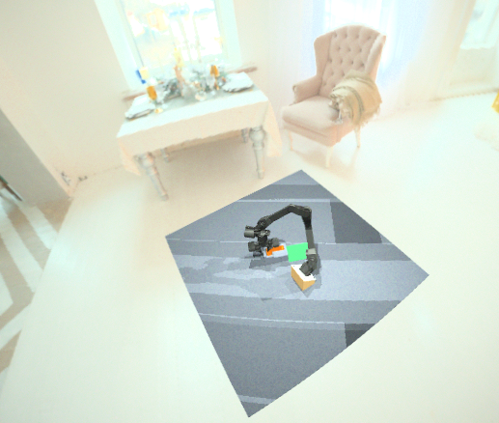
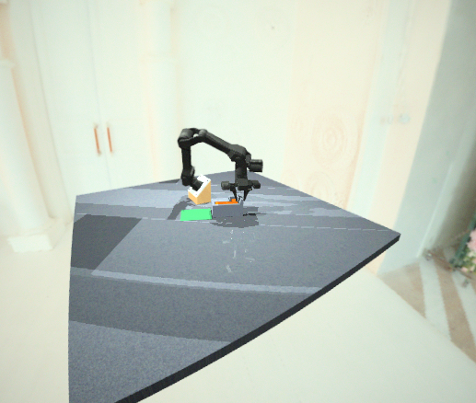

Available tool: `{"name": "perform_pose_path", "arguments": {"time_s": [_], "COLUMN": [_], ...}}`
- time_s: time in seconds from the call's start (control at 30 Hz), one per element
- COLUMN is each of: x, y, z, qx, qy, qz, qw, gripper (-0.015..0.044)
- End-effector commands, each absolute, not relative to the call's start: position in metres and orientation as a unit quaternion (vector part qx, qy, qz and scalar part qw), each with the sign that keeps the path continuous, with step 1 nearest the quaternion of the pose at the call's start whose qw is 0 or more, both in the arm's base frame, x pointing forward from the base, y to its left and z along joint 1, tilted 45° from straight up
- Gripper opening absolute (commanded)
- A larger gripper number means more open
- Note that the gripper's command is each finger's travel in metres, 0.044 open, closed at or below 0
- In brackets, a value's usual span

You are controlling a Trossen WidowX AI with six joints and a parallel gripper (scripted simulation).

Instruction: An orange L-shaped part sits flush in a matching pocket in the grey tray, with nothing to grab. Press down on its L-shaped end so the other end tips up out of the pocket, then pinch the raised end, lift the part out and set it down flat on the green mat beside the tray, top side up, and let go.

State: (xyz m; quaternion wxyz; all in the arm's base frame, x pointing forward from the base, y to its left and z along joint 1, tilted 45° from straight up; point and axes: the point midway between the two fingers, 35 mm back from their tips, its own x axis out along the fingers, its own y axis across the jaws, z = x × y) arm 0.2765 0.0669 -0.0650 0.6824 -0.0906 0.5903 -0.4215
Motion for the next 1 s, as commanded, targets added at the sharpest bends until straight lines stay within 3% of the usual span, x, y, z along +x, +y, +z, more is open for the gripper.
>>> {"name": "perform_pose_path", "arguments": {"time_s": [0.0,0.97], "x": [0.275,0.273], "y": [0.060,0.046], "z": [-0.071,-0.086], "qx": [-0.095,-0.096], "qy": [0.591,0.591], "qz": [-0.423,-0.423], "qw": [0.680,0.680], "gripper": [0.0180,0.0180]}}
